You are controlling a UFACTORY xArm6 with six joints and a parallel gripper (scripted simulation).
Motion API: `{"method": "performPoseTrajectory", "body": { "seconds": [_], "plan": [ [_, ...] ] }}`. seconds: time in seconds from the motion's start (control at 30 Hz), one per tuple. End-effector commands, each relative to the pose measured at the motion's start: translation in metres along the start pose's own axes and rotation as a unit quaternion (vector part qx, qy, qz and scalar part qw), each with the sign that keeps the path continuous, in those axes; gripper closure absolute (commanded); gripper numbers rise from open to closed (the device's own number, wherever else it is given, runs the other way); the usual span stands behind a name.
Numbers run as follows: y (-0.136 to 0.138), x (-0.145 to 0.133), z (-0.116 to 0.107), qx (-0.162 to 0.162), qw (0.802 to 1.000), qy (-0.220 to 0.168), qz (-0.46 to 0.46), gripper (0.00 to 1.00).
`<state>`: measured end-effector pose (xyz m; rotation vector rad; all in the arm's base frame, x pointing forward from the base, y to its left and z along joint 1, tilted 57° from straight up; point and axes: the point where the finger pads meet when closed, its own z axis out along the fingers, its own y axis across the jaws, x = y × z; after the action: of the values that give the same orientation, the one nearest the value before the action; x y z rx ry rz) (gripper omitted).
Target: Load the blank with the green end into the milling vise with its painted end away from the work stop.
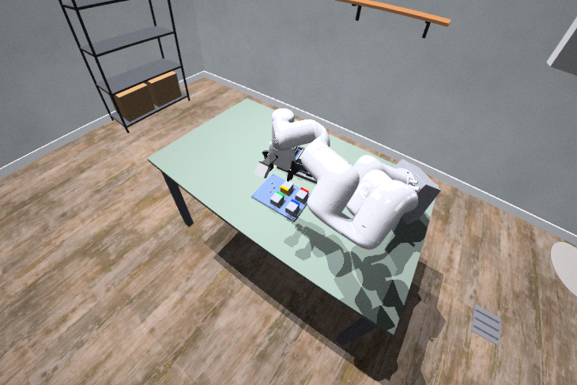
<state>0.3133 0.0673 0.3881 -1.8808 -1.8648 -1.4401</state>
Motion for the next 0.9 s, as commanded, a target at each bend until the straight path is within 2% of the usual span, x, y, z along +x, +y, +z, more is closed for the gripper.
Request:
{"method": "performPoseTrajectory", "body": {
  "seconds": [0.0,0.87],
  "plan": [
    [0.0006,0.0004,-0.0007,-0.001,1.0,0.0,-0.001,0.0],
    [0.0003,0.0009,-0.0065,-0.001,1.0,0.0,-0.001,0.0]
  ]
}}
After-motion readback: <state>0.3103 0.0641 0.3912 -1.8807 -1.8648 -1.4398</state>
